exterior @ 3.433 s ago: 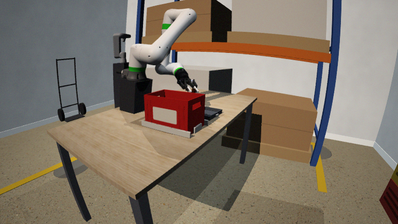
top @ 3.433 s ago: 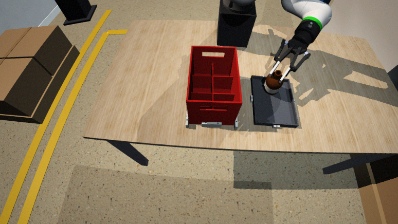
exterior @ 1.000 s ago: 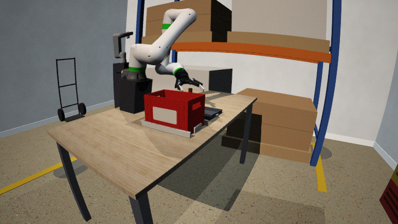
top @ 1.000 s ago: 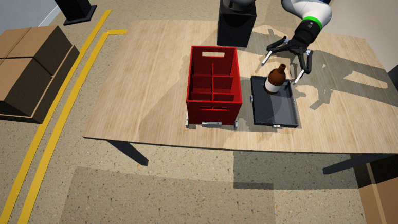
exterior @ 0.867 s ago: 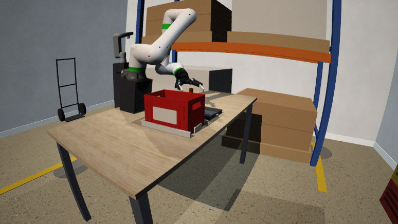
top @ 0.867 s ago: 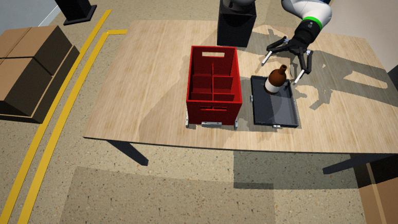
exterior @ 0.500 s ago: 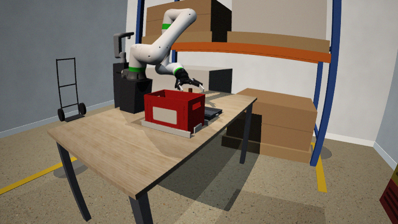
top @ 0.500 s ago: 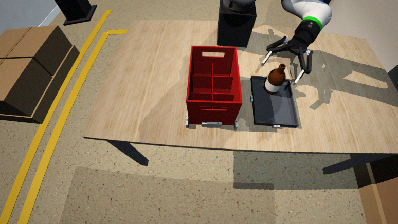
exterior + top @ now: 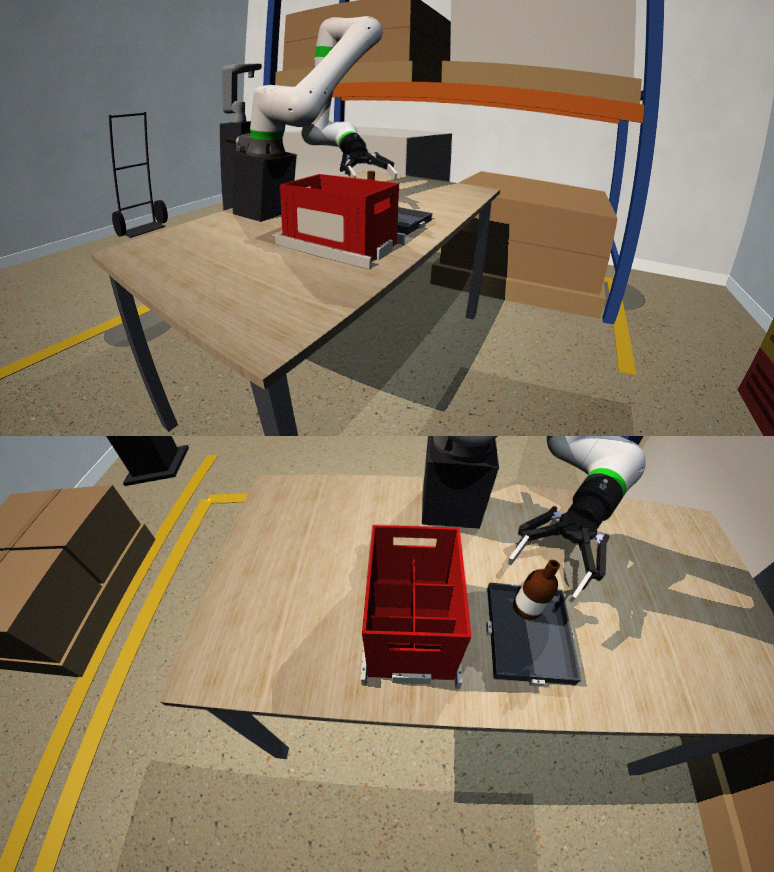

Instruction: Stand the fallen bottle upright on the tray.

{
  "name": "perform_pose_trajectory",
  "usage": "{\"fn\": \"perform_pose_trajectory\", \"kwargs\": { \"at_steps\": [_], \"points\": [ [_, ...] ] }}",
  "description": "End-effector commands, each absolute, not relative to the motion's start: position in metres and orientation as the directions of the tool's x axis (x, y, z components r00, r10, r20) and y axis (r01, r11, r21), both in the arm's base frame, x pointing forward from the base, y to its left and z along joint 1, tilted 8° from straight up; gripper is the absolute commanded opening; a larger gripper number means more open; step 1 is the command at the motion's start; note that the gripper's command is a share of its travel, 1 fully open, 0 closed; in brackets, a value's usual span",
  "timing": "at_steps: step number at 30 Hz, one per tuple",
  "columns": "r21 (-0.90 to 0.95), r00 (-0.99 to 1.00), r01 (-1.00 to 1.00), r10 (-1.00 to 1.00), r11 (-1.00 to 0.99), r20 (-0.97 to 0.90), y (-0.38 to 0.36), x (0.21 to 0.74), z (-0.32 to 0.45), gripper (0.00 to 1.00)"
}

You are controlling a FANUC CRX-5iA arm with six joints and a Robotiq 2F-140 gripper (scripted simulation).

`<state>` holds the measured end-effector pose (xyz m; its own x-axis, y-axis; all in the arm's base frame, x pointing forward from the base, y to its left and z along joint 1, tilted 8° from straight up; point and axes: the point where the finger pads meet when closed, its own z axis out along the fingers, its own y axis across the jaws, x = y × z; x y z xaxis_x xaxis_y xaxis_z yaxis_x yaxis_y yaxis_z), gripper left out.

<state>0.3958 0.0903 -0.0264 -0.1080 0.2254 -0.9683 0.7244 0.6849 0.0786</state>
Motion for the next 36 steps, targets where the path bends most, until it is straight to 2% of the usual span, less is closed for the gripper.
{"fn": "perform_pose_trajectory", "kwargs": {
  "at_steps": [1,36],
  "points": [
    [0.079,-0.108,0.724,0.225,0.685,-0.968,0.090,0.396,-0.026,1.00],
    [0.079,-0.108,0.724,0.225,0.685,-0.968,0.092,0.390,0.019,1.00]
  ]
}}
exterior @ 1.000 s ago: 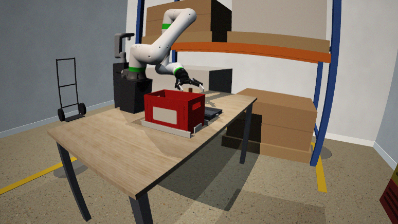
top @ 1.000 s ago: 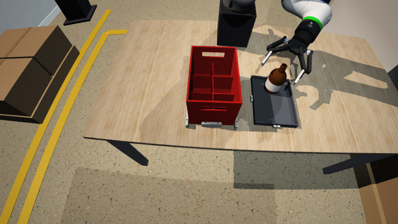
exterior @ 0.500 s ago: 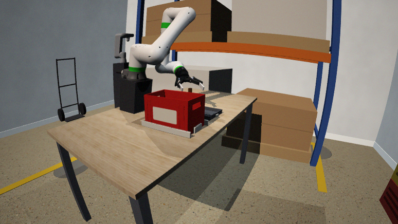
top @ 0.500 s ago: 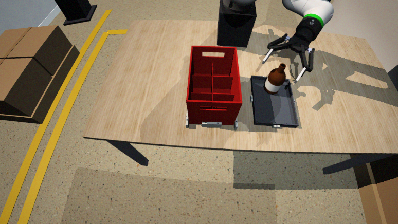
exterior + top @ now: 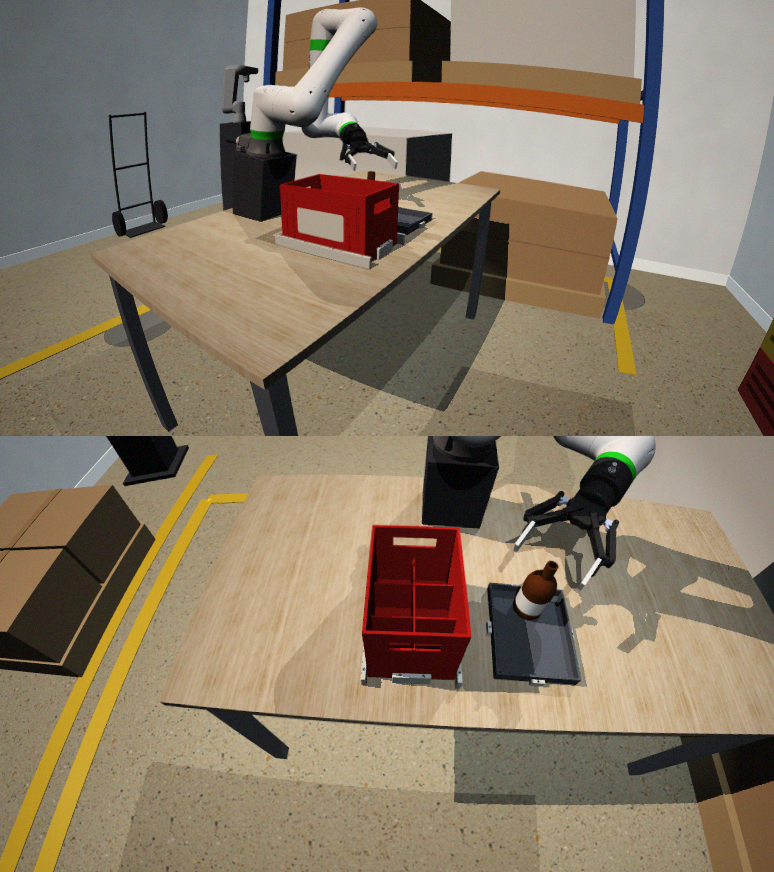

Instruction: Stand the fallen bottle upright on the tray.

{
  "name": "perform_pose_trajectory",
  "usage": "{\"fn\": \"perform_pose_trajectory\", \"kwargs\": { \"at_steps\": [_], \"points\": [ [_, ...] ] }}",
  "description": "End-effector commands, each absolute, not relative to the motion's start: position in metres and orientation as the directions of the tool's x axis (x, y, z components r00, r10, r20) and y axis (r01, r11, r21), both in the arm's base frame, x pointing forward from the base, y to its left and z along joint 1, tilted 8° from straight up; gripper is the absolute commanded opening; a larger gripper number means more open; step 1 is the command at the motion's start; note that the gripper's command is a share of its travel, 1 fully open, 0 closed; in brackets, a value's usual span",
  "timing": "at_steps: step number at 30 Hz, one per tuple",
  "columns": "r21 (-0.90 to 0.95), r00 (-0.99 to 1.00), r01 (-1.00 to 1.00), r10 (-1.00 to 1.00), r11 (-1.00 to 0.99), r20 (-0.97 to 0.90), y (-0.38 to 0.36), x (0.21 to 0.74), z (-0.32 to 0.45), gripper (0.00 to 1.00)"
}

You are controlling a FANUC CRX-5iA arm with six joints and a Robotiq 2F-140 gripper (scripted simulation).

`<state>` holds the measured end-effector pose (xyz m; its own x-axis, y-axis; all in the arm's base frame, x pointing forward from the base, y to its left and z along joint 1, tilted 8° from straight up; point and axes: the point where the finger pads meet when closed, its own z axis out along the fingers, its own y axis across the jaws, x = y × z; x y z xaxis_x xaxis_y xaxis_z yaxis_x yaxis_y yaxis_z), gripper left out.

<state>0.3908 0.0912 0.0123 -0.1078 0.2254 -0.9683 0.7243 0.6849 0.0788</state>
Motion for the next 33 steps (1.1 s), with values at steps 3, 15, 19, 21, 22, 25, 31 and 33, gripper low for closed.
{"fn": "perform_pose_trajectory", "kwargs": {
  "at_steps": [3,15,19,21,22,25,31,33],
  "points": [
    [0.079,-0.108,0.724,0.225,0.685,-0.968,0.092,0.389,0.027,1.00],
    [0.079,-0.108,0.724,0.225,0.685,-0.968,0.092,0.386,0.050,1.00],
    [0.079,-0.108,0.724,0.225,0.685,-0.968,0.093,0.385,0.057,1.00],
    [0.079,-0.108,0.724,0.225,0.685,-0.968,0.093,0.384,0.061,1.00],
    [0.079,-0.108,0.724,0.225,0.685,-0.968,0.093,0.384,0.062,1.00],
    [0.079,-0.108,0.724,0.225,0.685,-0.968,0.093,0.384,0.065,1.00],
    [0.079,-0.108,0.724,0.225,0.685,-0.968,0.093,0.383,0.070,1.00],
    [0.079,-0.108,0.724,0.225,0.685,-0.968,0.093,0.383,0.071,1.00]
  ]
}}
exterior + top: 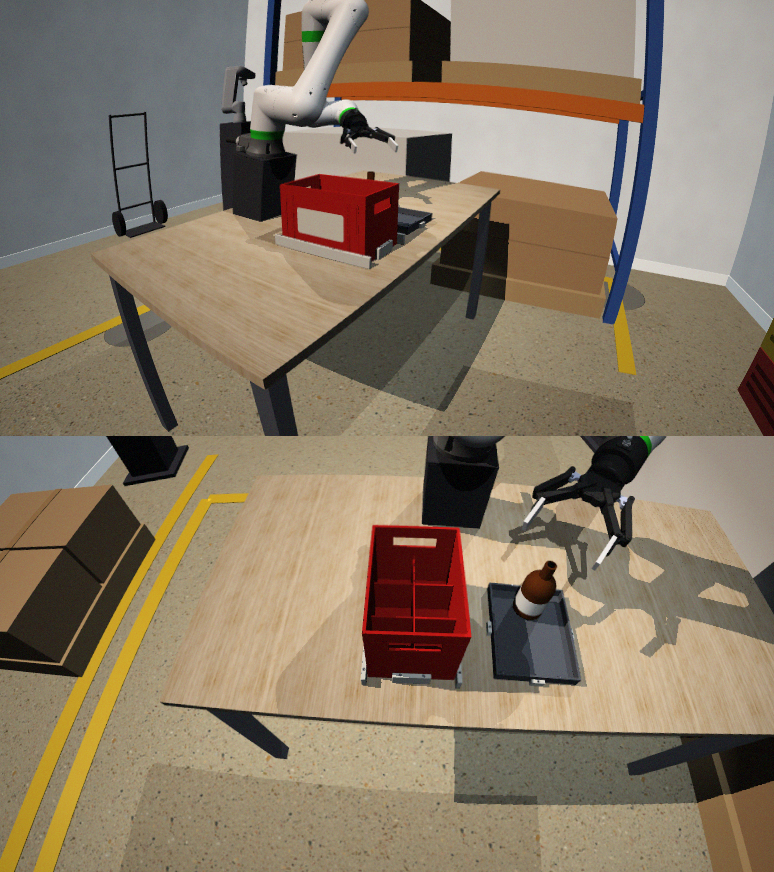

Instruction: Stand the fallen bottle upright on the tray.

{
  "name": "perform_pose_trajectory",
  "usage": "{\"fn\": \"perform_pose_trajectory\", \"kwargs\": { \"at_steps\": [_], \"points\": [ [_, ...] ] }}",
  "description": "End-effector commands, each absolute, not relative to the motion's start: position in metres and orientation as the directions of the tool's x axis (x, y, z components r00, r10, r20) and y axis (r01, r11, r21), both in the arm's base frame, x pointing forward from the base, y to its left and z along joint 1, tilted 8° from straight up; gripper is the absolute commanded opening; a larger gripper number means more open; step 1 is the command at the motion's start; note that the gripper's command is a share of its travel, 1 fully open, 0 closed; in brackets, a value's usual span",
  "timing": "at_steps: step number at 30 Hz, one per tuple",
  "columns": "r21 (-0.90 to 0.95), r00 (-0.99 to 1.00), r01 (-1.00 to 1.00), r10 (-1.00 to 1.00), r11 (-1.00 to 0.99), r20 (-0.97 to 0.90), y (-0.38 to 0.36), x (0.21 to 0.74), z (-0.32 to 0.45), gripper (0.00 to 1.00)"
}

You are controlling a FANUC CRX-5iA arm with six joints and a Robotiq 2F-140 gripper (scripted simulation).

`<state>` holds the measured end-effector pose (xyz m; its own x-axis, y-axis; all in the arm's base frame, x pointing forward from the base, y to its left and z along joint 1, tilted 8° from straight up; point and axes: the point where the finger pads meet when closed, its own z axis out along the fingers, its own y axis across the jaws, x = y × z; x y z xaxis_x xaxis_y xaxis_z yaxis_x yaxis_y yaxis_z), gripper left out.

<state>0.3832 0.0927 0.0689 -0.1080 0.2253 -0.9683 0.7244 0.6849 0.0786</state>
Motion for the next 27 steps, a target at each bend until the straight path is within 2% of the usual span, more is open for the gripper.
{"fn": "perform_pose_trajectory", "kwargs": {
  "at_steps": [1,12,13,27],
  "points": [
    [0.079,-0.108,0.724,0.225,0.685,-0.968,0.0929,0.3829,0.0713,1.00],
    [0.079,-0.108,0.724,0.225,0.685,-0.968,0.0929,0.3827,0.0727,1.00],
    [0.079,-0.108,0.724,0.225,0.685,-0.968,0.0929,0.3827,0.0727,0.00],
    [0.079,-0.108,0.724,0.225,0.685,-0.968,0.0929,0.3827,0.0727,0.00]
  ]
}}
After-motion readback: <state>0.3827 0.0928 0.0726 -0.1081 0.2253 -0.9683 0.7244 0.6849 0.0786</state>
